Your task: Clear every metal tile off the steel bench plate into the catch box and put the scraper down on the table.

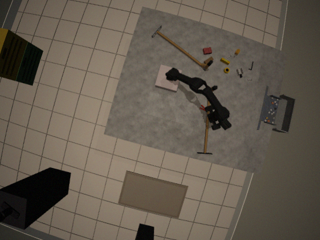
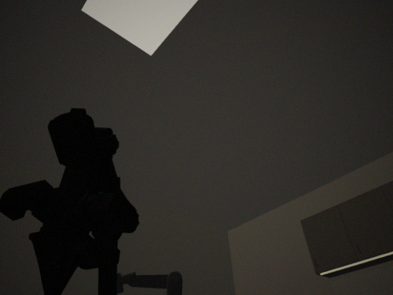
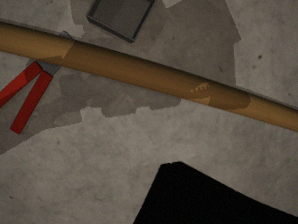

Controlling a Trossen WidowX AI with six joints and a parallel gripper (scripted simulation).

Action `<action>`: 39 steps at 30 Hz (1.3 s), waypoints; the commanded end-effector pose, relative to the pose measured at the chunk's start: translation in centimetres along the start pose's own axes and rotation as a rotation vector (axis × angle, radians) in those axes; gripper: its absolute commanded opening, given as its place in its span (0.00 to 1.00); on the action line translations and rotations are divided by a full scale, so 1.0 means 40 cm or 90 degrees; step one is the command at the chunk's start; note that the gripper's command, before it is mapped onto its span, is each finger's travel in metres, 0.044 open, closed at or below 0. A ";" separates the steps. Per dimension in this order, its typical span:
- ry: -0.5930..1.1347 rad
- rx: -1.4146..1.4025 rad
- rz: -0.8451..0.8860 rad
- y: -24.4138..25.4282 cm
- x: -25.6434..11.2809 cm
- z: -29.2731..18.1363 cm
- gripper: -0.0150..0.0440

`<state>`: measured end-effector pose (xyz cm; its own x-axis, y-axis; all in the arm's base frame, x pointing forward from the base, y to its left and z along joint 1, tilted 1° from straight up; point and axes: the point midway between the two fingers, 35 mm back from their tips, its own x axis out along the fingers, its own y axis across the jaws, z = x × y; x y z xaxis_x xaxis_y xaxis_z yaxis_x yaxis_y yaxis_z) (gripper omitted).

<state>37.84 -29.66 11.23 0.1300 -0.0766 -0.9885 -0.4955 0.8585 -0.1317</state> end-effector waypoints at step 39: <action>-0.052 0.671 -0.037 0.031 -0.112 -0.045 0.25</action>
<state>35.37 -29.35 15.40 0.2058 -0.1352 -0.9692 0.4515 0.8918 -0.0285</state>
